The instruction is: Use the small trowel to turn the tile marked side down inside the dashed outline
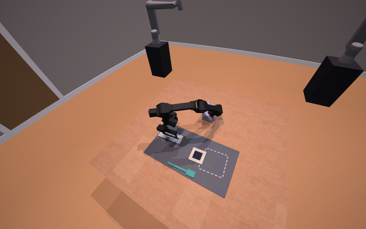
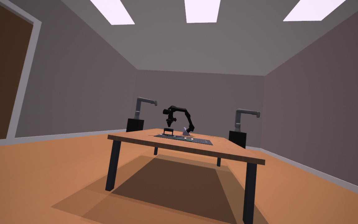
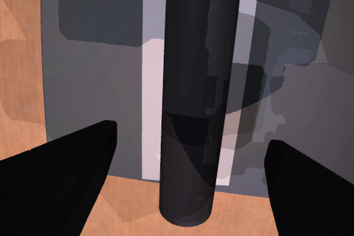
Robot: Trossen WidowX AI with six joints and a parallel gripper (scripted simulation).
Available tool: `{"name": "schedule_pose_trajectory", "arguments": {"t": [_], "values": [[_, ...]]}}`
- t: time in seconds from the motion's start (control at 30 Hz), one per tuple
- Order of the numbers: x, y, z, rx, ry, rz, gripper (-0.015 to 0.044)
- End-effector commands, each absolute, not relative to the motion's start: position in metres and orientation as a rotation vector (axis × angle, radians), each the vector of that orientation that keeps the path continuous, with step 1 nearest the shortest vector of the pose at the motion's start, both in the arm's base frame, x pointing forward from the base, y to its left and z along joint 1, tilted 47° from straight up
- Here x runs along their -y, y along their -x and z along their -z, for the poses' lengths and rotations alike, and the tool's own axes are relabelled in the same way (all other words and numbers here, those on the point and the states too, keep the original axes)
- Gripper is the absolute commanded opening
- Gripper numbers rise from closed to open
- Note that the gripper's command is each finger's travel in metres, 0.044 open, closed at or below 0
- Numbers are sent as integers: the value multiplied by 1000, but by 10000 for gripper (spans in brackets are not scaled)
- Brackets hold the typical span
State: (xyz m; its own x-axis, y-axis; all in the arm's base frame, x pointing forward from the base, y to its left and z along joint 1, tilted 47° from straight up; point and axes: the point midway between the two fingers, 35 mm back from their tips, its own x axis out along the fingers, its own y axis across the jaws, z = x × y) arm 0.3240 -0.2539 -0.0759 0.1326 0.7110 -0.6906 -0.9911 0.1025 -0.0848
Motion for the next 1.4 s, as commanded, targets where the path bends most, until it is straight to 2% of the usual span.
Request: {"name": "schedule_pose_trajectory", "arguments": {"t": [0.0,1.03,1.2,1.37], "values": [[254,-323,76,-533,661,-1376,270],[224,-331,107,-530,661,-1376,270],[224,-331,107,-530,661,-1376,139],[224,-331,107,-530,661,-1376,130]]}}
